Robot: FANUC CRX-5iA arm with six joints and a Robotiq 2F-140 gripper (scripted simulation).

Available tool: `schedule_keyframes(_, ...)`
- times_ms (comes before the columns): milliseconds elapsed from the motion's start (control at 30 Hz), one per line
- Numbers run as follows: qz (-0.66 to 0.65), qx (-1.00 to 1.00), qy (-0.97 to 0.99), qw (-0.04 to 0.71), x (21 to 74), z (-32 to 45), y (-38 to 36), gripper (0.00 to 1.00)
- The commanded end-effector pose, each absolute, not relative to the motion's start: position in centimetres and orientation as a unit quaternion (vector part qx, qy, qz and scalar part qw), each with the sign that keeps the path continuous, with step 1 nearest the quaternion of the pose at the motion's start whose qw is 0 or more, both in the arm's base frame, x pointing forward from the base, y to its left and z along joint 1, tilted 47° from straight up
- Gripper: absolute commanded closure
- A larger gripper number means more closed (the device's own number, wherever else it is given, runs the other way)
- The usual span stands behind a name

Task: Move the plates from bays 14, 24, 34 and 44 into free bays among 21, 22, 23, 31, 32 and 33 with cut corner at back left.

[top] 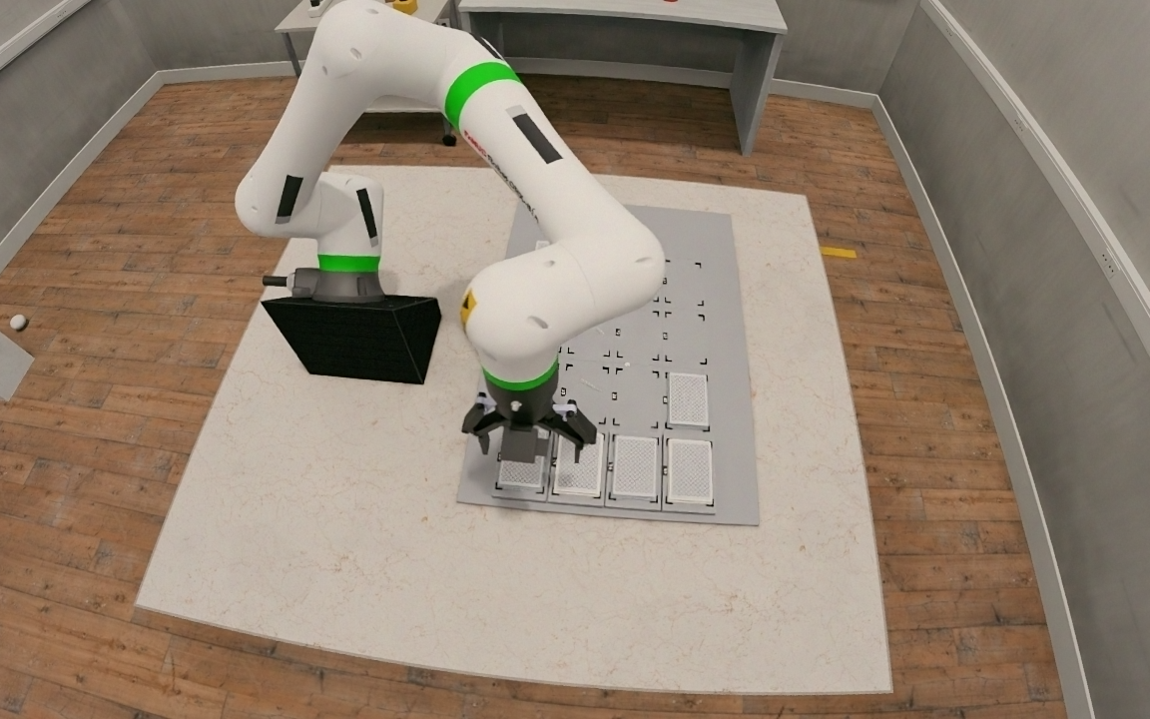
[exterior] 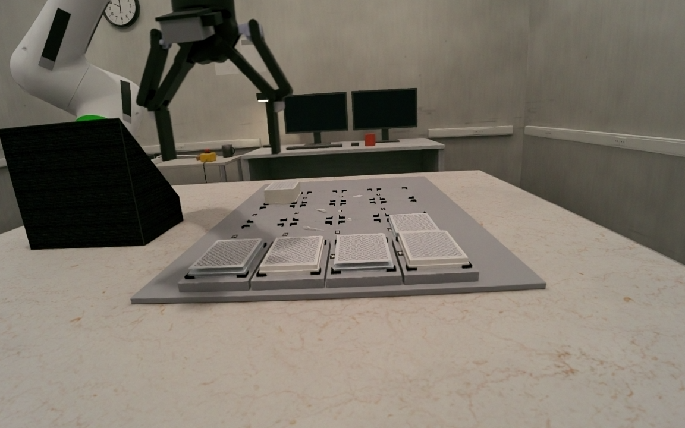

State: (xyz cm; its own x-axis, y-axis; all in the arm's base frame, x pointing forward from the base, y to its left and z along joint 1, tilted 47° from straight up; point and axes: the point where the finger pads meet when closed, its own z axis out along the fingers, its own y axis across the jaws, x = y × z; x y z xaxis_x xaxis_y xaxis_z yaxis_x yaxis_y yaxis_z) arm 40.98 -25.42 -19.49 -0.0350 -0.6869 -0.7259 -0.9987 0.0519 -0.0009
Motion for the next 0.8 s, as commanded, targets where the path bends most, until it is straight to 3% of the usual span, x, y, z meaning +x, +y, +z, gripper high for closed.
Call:
schedule_keyframes(0,0.271,-0.633,0.666,0.287,42.6,-19.4,-25.6,0.0)
schedule_keyframes(467,0.271,-0.633,0.666,0.287,47.3,-19.4,-25.9,0.0)
schedule_keyframes(767,0.271,-0.633,0.666,0.287,47.3,-19.4,-25.9,0.0)
